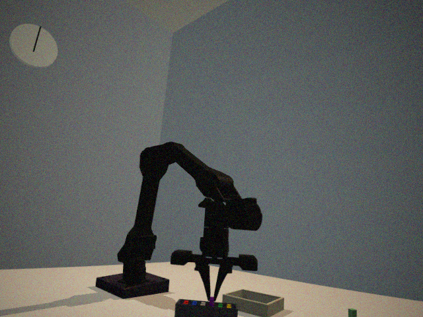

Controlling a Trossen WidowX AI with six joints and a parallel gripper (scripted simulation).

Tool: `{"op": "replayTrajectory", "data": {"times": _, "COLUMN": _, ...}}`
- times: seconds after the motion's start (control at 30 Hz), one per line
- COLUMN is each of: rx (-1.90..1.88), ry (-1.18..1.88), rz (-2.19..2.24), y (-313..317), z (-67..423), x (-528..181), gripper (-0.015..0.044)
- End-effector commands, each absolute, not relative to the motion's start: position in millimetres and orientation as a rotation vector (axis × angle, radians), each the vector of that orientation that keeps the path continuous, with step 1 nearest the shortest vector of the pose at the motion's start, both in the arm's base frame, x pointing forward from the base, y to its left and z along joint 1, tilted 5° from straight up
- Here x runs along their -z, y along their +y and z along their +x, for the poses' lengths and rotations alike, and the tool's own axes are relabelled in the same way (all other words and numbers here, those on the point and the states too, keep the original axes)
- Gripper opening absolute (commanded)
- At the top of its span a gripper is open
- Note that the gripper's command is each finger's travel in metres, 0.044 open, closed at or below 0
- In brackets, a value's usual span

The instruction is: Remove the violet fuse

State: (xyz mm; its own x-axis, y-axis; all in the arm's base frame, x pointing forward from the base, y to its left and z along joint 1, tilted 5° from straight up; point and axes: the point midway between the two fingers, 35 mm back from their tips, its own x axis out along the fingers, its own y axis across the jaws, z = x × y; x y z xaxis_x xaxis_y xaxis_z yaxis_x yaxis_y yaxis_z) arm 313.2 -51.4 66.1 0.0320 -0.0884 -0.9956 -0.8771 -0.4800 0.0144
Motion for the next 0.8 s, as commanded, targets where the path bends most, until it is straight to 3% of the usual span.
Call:
{"op": "replayTrajectory", "data": {"times": 0.0, "rx": -1.516, "ry": 0.992, "rz": -1.648, "y": -50.9, "z": 313.3, "x": -68.9, "gripper": 0.0000}}
{"op": "replayTrajectory", "data": {"times": 0.77, "rx": -1.517, "ry": 0.990, "rz": -1.648, "y": -49.8, "z": 312.8, "x": -80.2, "gripper": 0.0000}}
